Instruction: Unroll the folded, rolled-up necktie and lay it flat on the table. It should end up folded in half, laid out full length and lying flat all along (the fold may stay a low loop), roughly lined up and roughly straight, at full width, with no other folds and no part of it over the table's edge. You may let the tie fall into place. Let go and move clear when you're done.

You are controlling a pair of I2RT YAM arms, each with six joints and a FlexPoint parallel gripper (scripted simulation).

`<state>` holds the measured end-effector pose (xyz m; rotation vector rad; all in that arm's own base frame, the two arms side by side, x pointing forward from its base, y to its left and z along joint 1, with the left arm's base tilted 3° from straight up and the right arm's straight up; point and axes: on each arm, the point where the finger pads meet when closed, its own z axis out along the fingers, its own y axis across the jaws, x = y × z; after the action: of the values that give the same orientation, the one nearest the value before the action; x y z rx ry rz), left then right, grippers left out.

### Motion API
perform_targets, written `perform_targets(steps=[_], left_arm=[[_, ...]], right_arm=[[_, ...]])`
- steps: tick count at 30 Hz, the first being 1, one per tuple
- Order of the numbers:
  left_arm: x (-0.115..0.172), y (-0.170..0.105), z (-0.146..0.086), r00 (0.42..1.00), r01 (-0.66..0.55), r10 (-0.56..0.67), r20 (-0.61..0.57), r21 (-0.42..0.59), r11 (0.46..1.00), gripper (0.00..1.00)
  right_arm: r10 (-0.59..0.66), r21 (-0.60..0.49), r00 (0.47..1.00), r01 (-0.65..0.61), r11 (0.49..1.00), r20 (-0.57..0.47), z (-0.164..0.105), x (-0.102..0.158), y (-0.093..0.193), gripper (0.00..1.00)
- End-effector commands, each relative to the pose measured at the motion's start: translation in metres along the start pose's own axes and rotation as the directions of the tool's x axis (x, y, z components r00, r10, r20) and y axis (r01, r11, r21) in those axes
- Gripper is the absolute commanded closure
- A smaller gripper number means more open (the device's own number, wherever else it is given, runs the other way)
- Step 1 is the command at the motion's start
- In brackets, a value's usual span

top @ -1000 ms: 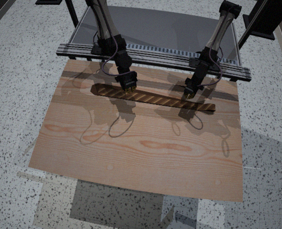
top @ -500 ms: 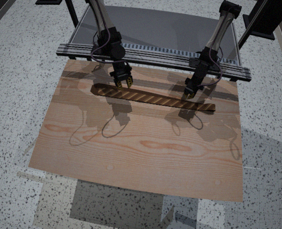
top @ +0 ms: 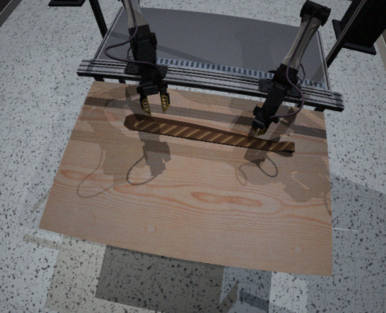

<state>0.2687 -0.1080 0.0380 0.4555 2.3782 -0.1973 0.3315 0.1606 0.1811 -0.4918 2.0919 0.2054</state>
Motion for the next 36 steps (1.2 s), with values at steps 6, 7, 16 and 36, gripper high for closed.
perform_targets(steps=[6, 7, 16, 36], left_arm=[[-0.006, 0.002, -0.004, 1.000, 0.005, -0.005, 0.011, 0.000, 1.000, 0.93], [-0.006, 0.002, -0.004, 1.000, 0.005, -0.005, 0.011, 0.000, 1.000, 0.93], [-0.006, 0.002, -0.004, 1.000, 0.005, -0.005, 0.011, 0.000, 1.000, 0.93], [-0.006, 0.002, -0.004, 1.000, 0.005, -0.005, 0.011, 0.000, 1.000, 0.93]], right_arm=[[0.022, 0.091, 0.995, -0.031, 0.995, 0.098, -0.030, -0.029, -0.038, 0.49], [0.025, 0.100, 0.993, -0.036, 0.994, 0.112, -0.033, -0.033, -0.042, 0.47], [0.044, 0.162, 0.977, -0.079, 0.984, 0.211, -0.056, -0.062, -0.072, 0.40], [0.059, 0.281, 0.903, -0.194, 0.940, 0.427, -0.107, -0.127, -0.138, 0.22]])
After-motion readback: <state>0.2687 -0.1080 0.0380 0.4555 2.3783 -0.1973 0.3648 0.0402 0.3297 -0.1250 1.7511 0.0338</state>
